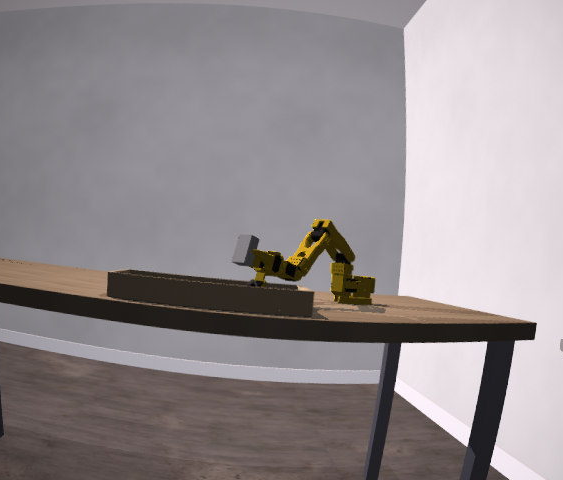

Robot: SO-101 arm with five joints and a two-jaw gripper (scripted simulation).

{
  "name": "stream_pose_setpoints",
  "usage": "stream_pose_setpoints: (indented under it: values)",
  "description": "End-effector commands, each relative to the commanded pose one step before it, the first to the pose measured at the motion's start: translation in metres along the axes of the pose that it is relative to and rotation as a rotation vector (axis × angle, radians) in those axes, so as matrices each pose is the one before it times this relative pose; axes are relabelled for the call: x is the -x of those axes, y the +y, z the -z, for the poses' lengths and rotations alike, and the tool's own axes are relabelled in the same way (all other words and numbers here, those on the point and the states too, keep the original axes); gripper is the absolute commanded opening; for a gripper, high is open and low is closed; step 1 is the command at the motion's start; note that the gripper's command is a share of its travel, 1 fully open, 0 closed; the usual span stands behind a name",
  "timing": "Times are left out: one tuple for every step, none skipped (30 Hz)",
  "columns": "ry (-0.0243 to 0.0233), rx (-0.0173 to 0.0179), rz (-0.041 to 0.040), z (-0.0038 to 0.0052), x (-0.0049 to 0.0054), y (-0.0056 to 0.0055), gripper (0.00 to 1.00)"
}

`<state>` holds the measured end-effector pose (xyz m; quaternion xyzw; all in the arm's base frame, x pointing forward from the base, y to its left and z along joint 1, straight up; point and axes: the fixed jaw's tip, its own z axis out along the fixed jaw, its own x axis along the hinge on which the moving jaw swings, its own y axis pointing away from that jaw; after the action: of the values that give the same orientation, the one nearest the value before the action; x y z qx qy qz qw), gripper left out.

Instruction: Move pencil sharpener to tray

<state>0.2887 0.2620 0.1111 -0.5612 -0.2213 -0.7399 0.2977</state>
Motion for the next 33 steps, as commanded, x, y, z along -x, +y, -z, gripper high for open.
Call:
stream_pose_setpoints:
  values:
    - [0.02681,0.00648,-0.00109,-0.008837,-0.02042,0.00243,0.21]
    - [-0.01354,0.00013,0.00045,-0.000141,0.00121,0.0,0.21]
    - [-0.01379,0.0001,0.00045,-0.000128,0.00123,0.0,0.21]
    - [-0.01395,0.0001,0.00045,-0.000111,0.00125,0.0,0.21]
    - [-0.01414,0.0001,0.00048,-0.000087,0.00126,0.0,0.21]
    - [-0.01429,0.0001,0.00045,-0.000071,0.00128,0.0,0.21]
    - [-0.01439,0.00007,0.00049,-0.000053,0.00128,0.0,0.21]
    - [-0.01445,0.0001,0.00045,-0.000024,0.00129,0.0,0.21]
    - [-0.01454,0.00007,0.00049,-0.000007,0.00129,0.0,0.21]
    - [-0.01458,0.00007,0.00049,0.000009,0.0013,0.0,0.21]
    - [0.0,0.0,0.0,0.0,0.0,0.0,0.21]
    - [0.0,0.0,0.0,0.0,0.0,0.0,0.21]
    - [-0.01457,0.00006,0.00049,0.000035,0.0013,0.0,0.21]
    - [-0.01451,0.00006,0.00045,0.000057,0.0013,0.0,0.21]
    - [-0.01448,0.00003,0.00049,0.00008,0.0013,-0.00001,0.21]
    - [-0.01439,0.00006,0.00049,0.000092,0.00129,0.0,0.21]
    - [-0.01429,0.00003,0.00045,0.000121,0.00129,0.0,0.21]
    - [-0.0141,0.0,0.00049,0.000134,0.00127,-0.00001,0.21]
    - [-0.01398,0.00003,0.00045,0.000152,0.00127,0.0,0.21]
    - [-0.01376,0.0,0.00045,0.000172,0.00125,-0.00001,0.21]
    - [-0.01354,0.0,0.00045,0.000181,0.00123,-0.00001,0.21]
    - [-0.01332,0.0,0.00045,0.000202,0.00121,0.0,0.21]
    - [-0.013,0.0,0.00042,0.000213,0.0012,-0.00001,0.21]
    - [-0.01272,-0.00003,0.00042,0.000219,0.00117,-0.00001,0.21]
    - [-0.01241,0.00001,0.00042,0.000231,0.00115,0.0,0.21]
    - [-0.01206,-0.00002,0.00039,0.000241,0.00112,-0.00001,0.21]
    - [-0.01172,-0.00002,0.00039,0.000238,0.00109,-0.00001,0.21]
    - [0.0,0.0,0.0,0.0,0.0,0.0,0.21]
    - [0.0,0.0,0.0,0.0,0.0,0.0,0.21]
    - [-0.01129,-0.00002,0.0004,0.000253,0.00106,-0.00001,0.21]
    - [-0.01093,-0.00005,0.00035,0.00025,0.00103,-0.00001,0.21]
    - [-0.01049,-0.00002,0.00035,0.000245,0.001,-0.00001,0.21]
    - [-0.01005,-0.00005,0.00035,0.000253,0.00095,-0.00001,0.21]
